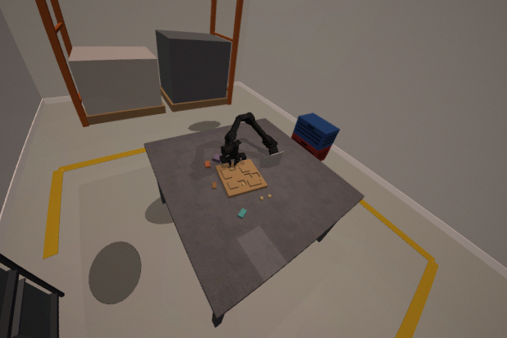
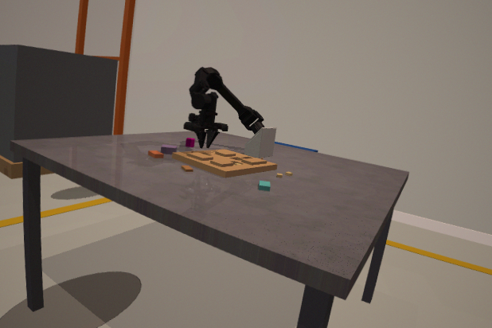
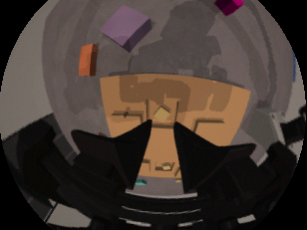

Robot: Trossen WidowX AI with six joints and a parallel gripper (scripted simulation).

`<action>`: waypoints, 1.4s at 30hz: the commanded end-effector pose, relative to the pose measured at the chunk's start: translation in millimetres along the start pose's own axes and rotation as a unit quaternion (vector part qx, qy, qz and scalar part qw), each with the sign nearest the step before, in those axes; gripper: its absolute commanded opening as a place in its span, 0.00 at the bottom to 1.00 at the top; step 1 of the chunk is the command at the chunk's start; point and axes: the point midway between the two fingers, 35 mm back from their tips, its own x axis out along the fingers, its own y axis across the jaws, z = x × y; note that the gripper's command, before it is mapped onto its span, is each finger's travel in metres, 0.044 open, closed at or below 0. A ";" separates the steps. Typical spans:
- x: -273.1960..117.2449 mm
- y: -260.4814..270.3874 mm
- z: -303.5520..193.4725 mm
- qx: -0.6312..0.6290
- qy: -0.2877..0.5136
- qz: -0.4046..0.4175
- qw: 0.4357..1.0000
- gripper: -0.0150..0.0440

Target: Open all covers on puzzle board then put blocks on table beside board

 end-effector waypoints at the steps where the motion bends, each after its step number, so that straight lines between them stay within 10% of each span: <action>1: 0.4 0.4 0.0 -0.035 -0.001 0.001 0.999 0.50; 42: 0.4 0.7 -0.4 -0.335 -0.001 0.001 0.942 0.50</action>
